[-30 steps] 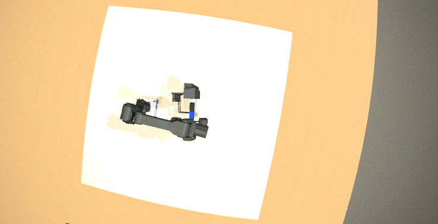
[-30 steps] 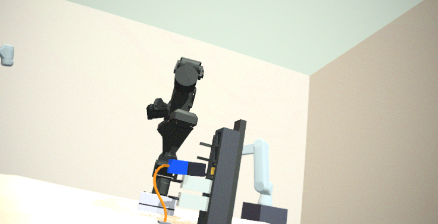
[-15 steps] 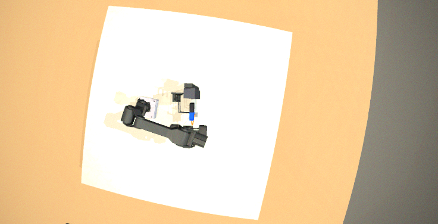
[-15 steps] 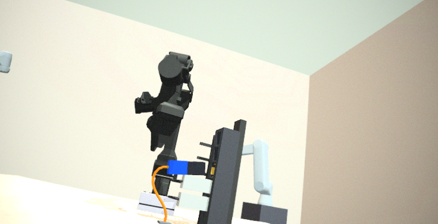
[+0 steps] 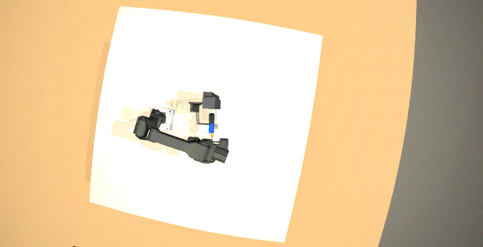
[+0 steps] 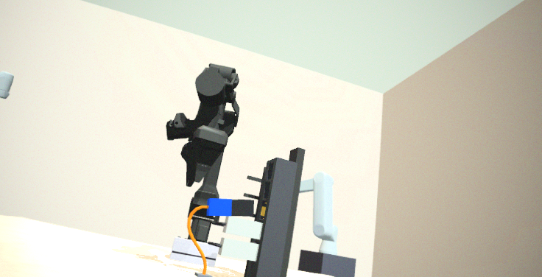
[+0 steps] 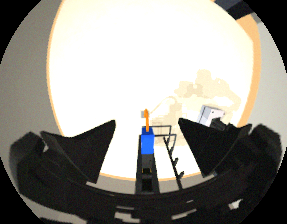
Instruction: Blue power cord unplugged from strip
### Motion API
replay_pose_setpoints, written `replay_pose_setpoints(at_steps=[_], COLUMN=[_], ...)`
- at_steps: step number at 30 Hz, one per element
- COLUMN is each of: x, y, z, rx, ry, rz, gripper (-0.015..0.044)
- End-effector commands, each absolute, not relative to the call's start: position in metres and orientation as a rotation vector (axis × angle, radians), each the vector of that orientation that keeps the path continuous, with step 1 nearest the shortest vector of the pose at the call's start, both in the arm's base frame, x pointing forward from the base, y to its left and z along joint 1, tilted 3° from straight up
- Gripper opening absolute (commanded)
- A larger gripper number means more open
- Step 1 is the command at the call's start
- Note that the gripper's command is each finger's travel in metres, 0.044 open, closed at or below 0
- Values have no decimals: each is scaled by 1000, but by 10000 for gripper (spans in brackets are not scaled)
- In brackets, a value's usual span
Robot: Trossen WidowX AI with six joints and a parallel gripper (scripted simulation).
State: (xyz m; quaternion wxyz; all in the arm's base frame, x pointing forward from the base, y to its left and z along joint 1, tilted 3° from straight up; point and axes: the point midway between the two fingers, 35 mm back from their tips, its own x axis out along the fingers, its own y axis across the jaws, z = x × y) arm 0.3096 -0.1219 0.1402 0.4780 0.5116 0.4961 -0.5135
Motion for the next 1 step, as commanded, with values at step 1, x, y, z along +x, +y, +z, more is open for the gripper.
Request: replay_pose_setpoints(at_steps=[1], x=[309], y=[-122], z=[140], rx=[1243], ry=[1214], rz=[-1253], gripper=[440])
